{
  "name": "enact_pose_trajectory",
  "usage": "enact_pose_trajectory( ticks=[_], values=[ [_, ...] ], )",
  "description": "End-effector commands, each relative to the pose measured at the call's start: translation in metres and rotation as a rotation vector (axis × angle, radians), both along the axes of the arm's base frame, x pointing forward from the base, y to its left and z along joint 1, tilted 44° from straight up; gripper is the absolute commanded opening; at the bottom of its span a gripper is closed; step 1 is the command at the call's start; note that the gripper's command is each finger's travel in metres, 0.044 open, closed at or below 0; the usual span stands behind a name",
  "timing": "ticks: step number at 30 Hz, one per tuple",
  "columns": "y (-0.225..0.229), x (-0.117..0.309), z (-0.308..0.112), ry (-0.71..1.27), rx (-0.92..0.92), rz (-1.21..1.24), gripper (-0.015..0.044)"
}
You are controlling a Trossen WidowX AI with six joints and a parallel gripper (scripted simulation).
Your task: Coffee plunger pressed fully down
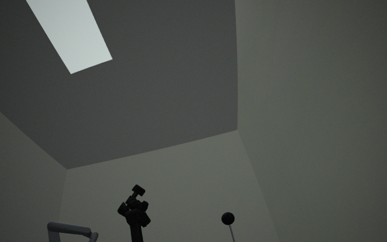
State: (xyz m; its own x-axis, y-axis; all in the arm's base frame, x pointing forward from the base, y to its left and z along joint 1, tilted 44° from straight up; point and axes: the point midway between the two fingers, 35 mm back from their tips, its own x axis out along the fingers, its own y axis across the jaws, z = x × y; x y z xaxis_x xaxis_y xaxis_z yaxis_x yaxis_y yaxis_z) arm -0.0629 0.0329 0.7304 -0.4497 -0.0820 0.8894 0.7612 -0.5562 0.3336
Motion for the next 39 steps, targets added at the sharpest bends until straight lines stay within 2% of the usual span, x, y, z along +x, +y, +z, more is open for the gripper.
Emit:
enact_pose_trajectory(
  ticks=[1, 7, 12, 21, 32, 39],
  values=[
    [-0.071, 0.009, -0.006, 0.082, 0.156, 0.108, 0.0440],
    [-0.162, 0.038, -0.028, 0.205, 0.364, 0.286, 0.0440],
    [-0.172, 0.043, -0.033, 0.220, 0.391, 0.309, 0.0440],
    [-0.237, 0.081, -0.067, 0.322, 0.558, 0.487, 0.0440],
    [-0.324, 0.184, -0.166, 0.522, 0.876, 0.908, 0.0440],
    [-0.345, 0.262, -0.257, 0.651, 1.116, 1.243, 0.0440]
  ],
)
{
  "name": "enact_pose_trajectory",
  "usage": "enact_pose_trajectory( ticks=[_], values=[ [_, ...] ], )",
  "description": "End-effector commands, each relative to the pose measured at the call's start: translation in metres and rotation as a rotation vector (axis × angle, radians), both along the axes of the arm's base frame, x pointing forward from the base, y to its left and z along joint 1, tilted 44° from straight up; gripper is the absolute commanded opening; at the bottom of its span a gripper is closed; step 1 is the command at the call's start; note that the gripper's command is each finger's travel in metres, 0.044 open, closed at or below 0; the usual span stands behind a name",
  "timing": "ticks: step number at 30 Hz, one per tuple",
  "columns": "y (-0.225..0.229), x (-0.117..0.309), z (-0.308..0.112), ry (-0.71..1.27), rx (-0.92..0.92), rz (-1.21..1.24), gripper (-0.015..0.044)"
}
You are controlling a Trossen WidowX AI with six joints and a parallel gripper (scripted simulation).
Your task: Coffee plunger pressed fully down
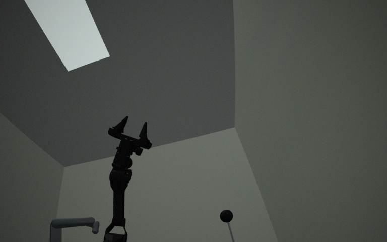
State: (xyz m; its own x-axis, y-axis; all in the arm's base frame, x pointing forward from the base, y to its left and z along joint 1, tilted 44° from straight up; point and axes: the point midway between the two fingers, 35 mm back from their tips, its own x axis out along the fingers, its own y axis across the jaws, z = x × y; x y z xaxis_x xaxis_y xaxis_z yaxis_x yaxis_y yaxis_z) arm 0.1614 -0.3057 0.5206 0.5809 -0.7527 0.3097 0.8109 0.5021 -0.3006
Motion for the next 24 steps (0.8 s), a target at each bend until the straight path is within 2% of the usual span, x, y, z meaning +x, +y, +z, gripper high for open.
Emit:
enact_pose_trajectory(
  ticks=[1, 7, 14, 20, 24],
  values=[
    [-0.006, 0.048, -0.061, 0.065, 0.185, 0.196, 0.0440],
    [0.012, 0.106, -0.145, 0.154, 0.447, 0.464, 0.0440],
    [0.065, 0.156, -0.239, 0.246, 0.799, 0.781, 0.0440],
    [0.132, 0.175, -0.310, 0.320, 1.146, 1.034, 0.0440],
    [0.170, 0.176, -0.341, 0.355, 1.349, 1.154, 0.0440]
  ],
)
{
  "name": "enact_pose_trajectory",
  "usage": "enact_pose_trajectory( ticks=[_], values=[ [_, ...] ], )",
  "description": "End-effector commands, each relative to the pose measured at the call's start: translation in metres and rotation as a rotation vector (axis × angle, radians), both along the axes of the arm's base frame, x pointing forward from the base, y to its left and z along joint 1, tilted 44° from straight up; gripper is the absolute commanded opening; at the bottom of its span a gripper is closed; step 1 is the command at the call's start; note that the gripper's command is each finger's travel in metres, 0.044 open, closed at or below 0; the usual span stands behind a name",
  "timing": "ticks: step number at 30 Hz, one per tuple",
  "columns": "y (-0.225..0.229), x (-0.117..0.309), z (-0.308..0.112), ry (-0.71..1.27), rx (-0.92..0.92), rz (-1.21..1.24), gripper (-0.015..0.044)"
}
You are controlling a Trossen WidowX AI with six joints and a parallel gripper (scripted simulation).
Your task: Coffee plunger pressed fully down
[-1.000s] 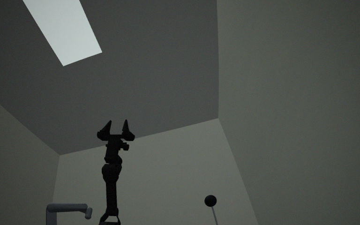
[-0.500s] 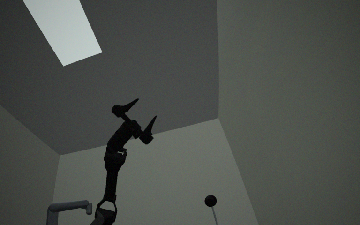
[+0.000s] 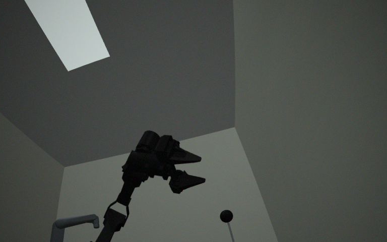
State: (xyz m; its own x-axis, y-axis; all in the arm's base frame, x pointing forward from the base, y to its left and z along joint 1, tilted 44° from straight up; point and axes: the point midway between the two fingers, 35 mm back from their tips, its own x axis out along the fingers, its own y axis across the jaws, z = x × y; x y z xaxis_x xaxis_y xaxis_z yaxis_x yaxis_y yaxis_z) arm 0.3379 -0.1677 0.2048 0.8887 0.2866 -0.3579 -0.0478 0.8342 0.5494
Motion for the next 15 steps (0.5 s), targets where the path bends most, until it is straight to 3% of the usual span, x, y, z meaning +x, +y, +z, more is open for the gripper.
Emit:
enact_pose_trajectory(
  ticks=[1, 15],
  values=[
    [0.033, -0.001, -0.027, 0.062, 0.175, 0.105, 0.0440],
    [0.072, -0.006, -0.072, 0.070, 0.176, 0.092, 0.0440]
  ],
)
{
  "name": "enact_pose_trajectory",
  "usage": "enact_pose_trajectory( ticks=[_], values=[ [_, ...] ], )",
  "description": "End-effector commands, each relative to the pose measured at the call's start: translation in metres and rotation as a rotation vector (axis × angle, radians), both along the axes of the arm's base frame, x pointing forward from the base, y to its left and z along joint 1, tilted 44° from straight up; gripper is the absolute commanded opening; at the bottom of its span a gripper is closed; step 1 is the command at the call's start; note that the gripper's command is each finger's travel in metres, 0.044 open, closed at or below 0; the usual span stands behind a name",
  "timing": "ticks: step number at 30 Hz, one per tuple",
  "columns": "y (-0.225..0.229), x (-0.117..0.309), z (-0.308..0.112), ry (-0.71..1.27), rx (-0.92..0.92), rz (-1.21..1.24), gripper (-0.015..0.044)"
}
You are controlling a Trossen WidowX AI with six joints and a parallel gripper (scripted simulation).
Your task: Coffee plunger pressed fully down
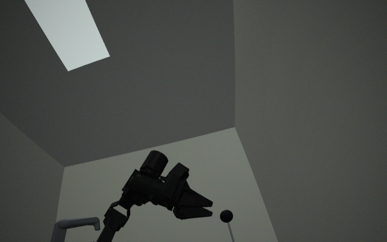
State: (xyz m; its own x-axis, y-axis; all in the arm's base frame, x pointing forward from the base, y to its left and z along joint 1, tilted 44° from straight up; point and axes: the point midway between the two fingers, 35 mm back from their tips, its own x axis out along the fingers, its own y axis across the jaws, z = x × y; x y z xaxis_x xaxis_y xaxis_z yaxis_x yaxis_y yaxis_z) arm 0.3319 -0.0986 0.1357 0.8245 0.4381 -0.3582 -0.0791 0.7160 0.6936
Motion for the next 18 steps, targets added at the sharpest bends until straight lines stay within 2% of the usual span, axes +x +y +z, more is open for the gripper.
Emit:
enact_pose_trajectory(
  ticks=[1, 18],
  values=[
    [0.003, 0.000, -0.003, -0.005, -0.003, -0.009, 0.0440],
    [0.013, 0.021, -0.012, -0.005, -0.004, -0.009, 0.0440]
  ],
)
